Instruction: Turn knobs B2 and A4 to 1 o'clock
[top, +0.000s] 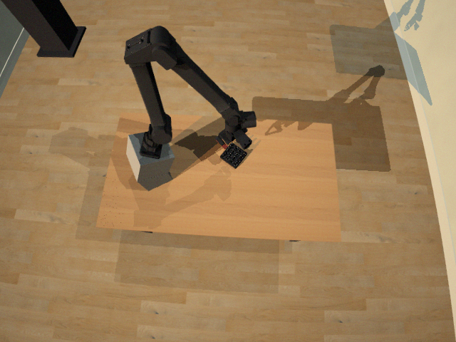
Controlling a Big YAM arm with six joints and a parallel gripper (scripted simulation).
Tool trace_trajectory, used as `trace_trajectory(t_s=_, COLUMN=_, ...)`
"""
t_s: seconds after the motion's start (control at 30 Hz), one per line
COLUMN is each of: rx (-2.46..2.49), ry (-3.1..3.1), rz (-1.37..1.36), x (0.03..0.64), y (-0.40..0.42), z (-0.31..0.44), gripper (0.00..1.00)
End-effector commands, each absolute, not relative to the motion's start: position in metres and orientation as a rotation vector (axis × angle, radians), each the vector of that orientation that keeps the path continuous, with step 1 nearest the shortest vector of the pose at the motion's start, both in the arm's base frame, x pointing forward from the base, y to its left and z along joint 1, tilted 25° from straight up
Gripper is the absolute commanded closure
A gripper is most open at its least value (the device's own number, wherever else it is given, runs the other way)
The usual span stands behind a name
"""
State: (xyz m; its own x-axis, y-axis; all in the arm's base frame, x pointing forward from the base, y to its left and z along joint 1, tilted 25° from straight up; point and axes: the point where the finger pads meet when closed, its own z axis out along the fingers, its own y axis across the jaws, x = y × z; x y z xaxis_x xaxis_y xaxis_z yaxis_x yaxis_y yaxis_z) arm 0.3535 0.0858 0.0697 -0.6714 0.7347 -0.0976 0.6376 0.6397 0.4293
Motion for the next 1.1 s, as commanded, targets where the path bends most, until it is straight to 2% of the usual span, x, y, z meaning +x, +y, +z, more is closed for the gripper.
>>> trace_trajectory(t_s=0.0, rx=1.106, ry=2.618, rz=0.514, x=0.354, y=0.082, z=0.067, gripper=0.00)
trace_trajectory(t_s=1.07, rx=1.088, ry=2.583, rz=0.539, x=0.360, y=0.083, z=0.078, gripper=0.00)
